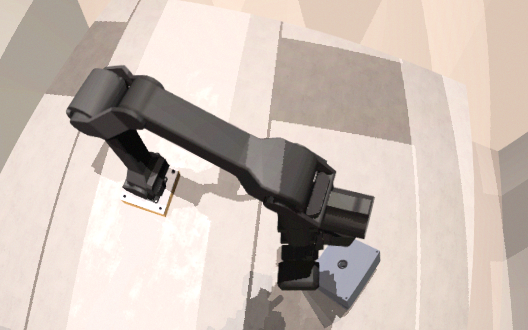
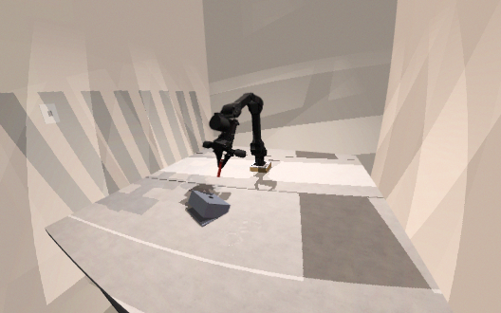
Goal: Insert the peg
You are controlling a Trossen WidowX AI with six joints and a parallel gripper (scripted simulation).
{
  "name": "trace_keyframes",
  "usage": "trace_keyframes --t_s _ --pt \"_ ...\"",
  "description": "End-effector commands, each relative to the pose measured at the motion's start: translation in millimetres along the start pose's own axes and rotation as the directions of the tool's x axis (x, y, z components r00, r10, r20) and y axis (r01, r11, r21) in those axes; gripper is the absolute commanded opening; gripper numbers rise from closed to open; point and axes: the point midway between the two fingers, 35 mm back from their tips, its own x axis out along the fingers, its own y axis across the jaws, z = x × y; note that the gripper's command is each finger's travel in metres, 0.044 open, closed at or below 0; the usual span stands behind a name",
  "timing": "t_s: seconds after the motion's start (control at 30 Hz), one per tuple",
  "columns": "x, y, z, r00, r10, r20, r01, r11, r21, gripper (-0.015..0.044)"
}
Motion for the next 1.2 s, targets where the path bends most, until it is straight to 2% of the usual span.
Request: trace_keyframes --t_s 0.0,0.73,1.17 --pt "-2.8 2.3 9.4 0.999 -0.017 0.031 0.018 0.999 -0.030 0.0000" --pt "-12.5 21.1 43.5 0.986 -0.062 0.156 0.084 0.987 -0.135 0.0000" --pt "8.0 21.4 52.8 0.983 -0.066 0.170 0.091 0.985 -0.144 0.0000"
